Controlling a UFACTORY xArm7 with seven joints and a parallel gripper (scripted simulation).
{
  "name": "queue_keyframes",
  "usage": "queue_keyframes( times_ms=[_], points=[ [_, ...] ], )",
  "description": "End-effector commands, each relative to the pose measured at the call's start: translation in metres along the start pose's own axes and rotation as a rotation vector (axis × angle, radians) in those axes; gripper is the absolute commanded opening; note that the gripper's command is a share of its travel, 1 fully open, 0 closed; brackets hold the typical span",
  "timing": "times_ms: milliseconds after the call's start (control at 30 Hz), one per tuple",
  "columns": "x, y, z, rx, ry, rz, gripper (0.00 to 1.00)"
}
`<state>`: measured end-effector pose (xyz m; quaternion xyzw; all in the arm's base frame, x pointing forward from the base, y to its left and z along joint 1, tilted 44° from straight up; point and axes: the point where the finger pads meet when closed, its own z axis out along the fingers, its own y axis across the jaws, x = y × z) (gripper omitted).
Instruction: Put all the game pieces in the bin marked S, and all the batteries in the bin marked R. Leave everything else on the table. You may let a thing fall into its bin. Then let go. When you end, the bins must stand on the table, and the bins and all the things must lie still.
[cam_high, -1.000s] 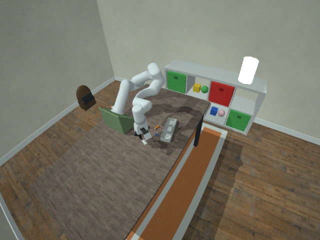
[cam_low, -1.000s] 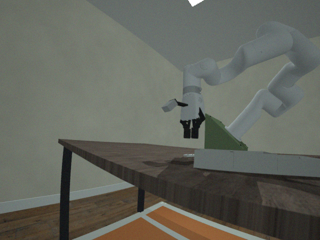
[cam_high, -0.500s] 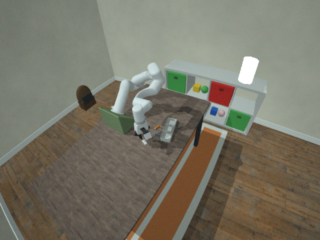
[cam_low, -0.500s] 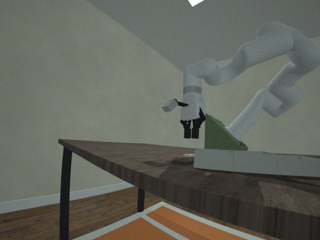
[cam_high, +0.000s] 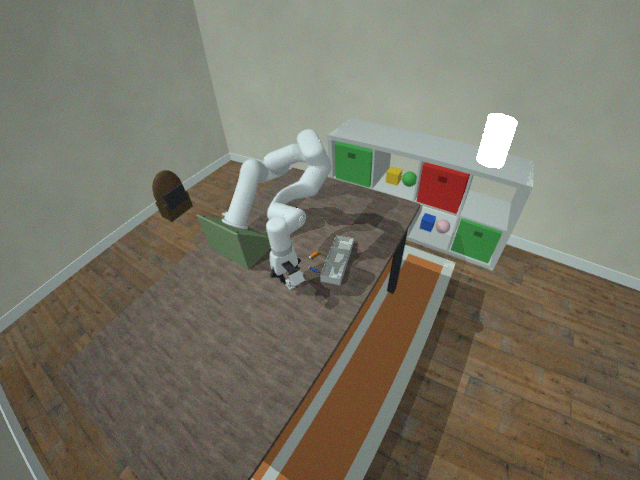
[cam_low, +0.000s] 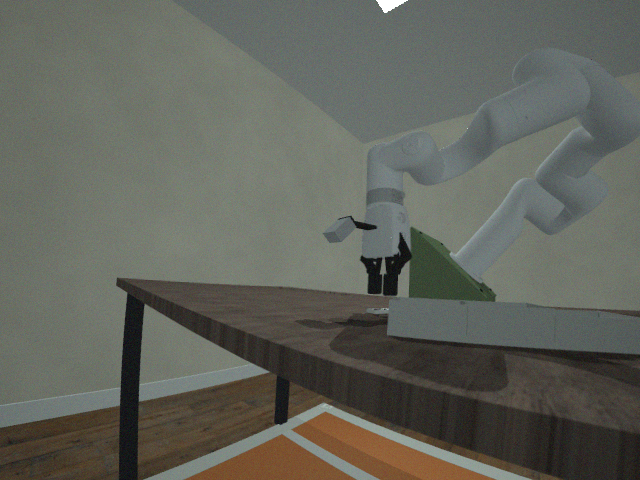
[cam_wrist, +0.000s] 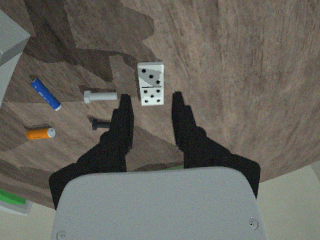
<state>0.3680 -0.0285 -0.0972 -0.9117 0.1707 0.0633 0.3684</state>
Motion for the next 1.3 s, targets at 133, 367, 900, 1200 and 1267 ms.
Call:
queue_keyframes(
  times_ms=[133, 367, 900, 1200, 1267],
  points=[
    [0.002, 0.001, 0.018, -0.001, 0.006, 0.0, 0.41],
    [0.002, 0.001, 0.024, -0.001, 0.006, 0.0, 0.41],
    [0.002, 0.001, 0.03, -0.001, 0.006, 0.0, 0.41],
    [0.002, 0.001, 0.03, -0.001, 0.006, 0.0, 0.0],
    [0.002, 0.001, 0.03, -0.001, 0.006, 0.0, 0.0]
  ],
)
